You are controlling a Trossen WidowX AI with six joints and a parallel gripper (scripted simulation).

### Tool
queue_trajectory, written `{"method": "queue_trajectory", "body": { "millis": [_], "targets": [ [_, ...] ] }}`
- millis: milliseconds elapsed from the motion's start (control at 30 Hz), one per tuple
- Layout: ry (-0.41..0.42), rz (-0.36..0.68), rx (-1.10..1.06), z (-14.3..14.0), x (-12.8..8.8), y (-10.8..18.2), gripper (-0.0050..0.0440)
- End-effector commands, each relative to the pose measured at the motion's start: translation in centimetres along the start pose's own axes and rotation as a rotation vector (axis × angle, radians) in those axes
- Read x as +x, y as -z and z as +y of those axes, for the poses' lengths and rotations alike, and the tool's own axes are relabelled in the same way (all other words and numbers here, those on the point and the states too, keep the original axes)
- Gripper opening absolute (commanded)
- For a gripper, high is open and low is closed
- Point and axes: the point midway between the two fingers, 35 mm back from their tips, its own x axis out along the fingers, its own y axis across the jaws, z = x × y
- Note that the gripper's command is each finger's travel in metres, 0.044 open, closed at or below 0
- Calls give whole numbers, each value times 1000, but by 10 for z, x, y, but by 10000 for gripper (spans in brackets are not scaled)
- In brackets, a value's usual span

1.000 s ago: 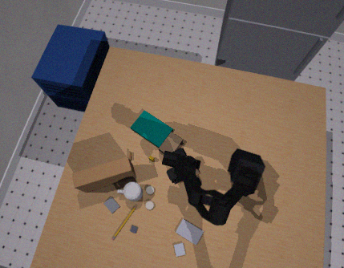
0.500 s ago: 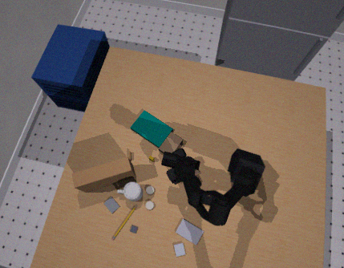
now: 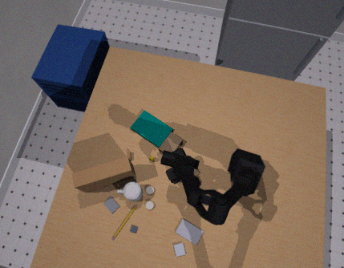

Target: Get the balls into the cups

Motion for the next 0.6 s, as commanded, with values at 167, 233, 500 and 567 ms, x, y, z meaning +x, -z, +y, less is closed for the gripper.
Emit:
{"method": "queue_trajectory", "body": {
  "millis": [167,233,500,567],
  "targets": [
    [28,-11,0,0,1,1,0],
    [30,-12,0,1,1,1,0],
    [35,-12,0,1,1,1,0],
    [35,-12,0,1,1,1,0]
  ]
}}
